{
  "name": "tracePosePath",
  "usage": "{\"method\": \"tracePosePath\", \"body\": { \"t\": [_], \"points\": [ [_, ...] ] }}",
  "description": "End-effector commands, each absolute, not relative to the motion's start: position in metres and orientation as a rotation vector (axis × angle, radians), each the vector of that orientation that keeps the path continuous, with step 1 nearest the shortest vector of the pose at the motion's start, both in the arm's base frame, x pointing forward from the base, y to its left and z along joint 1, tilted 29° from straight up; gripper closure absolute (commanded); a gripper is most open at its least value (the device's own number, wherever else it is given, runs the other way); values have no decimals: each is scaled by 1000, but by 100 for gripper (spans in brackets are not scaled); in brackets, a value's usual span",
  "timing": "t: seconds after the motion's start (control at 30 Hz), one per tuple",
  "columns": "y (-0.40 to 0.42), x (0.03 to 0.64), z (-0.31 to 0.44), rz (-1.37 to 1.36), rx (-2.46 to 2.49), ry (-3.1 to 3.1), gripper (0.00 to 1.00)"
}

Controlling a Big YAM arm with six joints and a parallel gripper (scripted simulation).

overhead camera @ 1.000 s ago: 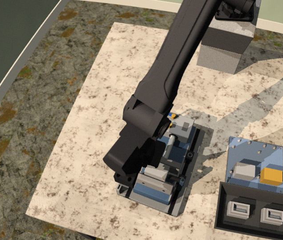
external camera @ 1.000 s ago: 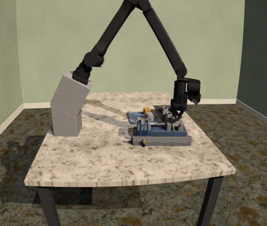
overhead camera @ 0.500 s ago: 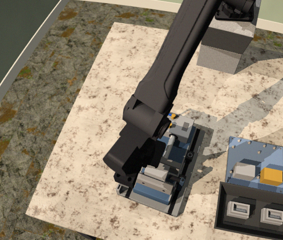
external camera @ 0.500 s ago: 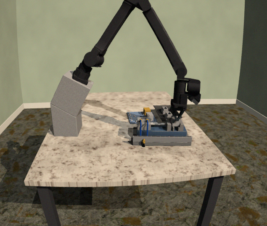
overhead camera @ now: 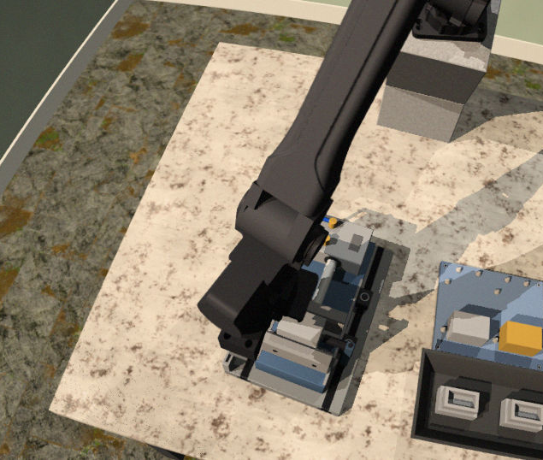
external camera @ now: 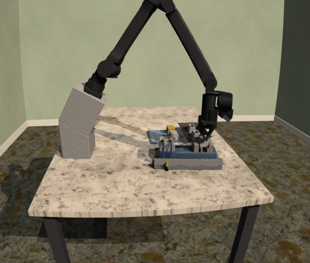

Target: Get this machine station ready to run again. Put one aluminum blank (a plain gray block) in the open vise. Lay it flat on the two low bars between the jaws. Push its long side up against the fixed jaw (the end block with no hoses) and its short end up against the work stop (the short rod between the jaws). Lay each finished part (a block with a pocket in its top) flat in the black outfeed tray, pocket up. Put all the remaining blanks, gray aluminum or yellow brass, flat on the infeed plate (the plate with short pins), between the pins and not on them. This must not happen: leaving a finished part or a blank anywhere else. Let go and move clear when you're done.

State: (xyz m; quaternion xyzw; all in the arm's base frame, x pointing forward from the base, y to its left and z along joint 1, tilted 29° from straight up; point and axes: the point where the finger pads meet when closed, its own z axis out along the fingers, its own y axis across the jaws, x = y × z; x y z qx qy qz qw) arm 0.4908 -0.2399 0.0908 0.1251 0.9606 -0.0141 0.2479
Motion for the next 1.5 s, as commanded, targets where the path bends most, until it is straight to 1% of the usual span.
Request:
{"method": "tracePosePath", "body": {
  "t": [0.0, 1.47],
  "points": [
    [-242, 496, 102, -49, 351, 2595, 100],
    [-241, 503, 88, -44, 347, 2603, 100]
  ]
}}
